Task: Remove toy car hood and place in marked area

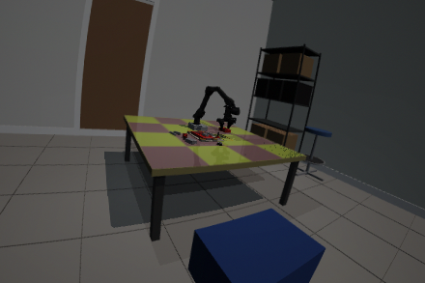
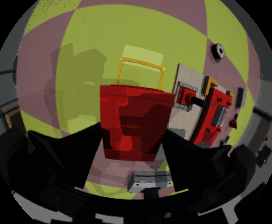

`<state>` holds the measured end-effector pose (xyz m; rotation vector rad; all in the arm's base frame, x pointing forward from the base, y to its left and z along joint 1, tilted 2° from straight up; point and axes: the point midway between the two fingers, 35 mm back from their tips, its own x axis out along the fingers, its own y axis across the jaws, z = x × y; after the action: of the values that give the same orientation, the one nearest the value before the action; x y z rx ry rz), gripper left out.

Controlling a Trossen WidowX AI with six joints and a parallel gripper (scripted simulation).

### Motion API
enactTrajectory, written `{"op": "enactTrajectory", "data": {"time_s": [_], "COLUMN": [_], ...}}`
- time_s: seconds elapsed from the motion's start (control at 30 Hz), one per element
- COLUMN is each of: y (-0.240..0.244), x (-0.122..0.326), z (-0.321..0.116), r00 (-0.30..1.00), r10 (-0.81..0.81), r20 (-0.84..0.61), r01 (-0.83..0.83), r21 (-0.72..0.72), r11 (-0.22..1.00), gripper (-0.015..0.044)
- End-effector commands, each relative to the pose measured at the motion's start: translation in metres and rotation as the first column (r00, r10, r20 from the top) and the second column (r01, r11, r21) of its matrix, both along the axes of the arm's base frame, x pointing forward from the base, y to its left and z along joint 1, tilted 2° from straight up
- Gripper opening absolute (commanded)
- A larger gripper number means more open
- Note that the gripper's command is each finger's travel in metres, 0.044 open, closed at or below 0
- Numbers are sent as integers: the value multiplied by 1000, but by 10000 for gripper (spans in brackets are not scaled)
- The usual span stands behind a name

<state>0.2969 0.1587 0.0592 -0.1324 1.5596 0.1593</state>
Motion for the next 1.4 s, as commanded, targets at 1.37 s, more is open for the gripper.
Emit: {"op": "enactTrajectory", "data": {"time_s": [1.37], "y": [0], "x": [-2], "z": [-27], "r00": [1000], "r10": [-6], "r20": [-4], "r01": [6], "r21": [2], "r11": [1000], "gripper": [0]}}
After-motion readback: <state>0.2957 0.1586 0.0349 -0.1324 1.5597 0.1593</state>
